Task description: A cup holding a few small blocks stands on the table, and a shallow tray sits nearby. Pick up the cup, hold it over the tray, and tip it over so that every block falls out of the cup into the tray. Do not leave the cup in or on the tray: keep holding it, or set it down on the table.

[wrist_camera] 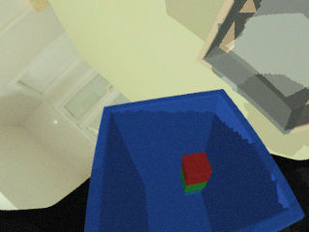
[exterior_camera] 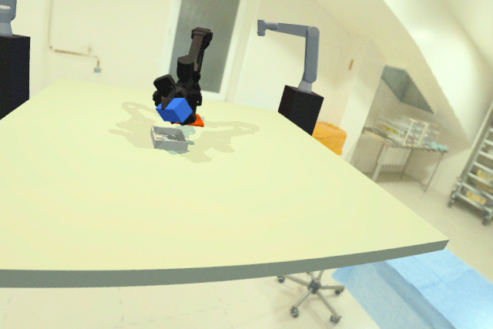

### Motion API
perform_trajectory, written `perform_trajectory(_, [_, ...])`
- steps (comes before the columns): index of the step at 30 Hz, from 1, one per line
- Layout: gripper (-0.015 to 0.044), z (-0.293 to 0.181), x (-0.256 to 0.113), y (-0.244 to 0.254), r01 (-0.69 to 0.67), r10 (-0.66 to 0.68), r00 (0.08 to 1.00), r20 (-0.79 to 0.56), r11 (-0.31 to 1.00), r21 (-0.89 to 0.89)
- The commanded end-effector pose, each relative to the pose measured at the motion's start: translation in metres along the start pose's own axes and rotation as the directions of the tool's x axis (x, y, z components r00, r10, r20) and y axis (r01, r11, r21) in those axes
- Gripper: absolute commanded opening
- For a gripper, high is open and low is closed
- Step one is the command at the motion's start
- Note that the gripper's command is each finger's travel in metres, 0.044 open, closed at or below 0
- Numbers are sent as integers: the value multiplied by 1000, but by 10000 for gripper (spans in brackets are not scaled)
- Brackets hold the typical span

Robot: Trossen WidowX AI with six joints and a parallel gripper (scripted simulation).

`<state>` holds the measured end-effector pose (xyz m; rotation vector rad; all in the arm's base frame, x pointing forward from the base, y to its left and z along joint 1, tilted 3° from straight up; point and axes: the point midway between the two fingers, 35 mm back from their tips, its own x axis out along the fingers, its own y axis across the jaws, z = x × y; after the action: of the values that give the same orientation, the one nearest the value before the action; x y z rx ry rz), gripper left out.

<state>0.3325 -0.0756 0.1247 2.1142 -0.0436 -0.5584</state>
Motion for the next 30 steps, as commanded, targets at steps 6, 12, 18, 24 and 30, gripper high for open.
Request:
perform_trajectory(6, [0, -1, 2, 2, -7, 7, 1000, 0, 977, 215])
perform_trajectory(12, [0, -1, 2, 2, -7, 7, 1000, 0, 940, 341])
perform_trajectory(18, [0, -1, 2, 2, -7, 7, 1000, 0, 887, 461])
perform_trajectory(24, [0, -1, 3, 2, -6, 7, 1000, 0, 819, 573])
perform_trajectory(30, [0, -1, 3, 1, -6, 7, 1000, 0, 738, 675])
